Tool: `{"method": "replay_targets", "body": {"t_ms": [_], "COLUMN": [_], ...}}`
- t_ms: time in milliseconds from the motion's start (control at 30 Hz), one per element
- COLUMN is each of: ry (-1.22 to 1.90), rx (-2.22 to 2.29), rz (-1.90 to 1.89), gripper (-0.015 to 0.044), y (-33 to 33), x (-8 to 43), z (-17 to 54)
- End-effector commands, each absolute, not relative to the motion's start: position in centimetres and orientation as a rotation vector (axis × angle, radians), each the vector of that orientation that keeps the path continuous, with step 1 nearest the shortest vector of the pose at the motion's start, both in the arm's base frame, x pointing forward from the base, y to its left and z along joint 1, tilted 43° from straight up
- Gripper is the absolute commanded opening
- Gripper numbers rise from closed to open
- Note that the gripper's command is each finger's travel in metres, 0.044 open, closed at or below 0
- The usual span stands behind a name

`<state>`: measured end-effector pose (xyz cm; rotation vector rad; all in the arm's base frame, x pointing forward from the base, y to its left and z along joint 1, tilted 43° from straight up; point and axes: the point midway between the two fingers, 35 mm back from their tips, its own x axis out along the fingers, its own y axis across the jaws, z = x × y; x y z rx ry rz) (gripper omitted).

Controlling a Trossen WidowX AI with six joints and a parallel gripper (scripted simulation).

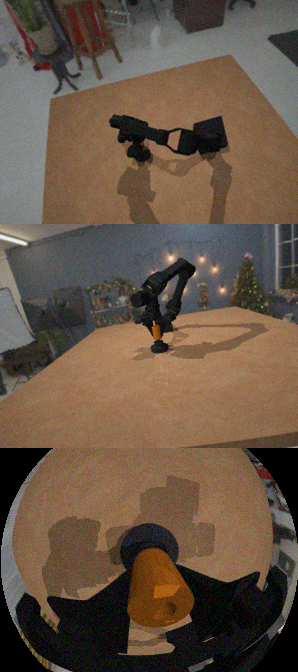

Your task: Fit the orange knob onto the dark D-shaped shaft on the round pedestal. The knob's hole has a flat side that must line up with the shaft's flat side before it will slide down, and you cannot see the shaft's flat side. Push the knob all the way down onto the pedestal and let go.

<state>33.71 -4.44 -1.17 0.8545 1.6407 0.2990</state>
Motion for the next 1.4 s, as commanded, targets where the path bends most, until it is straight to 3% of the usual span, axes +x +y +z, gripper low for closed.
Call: {"method": "replay_targets", "body": {"t_ms": [0, 1367], "ry": [1.641, 1.643], "rx": [0.853, 0.856], "rz": [0.298, 0.294], "gripper": [0.0, 0.0], "y": [-4.45, -3.86], "x": [33.65, 33.54], "z": [-1.2, -1.98]}}
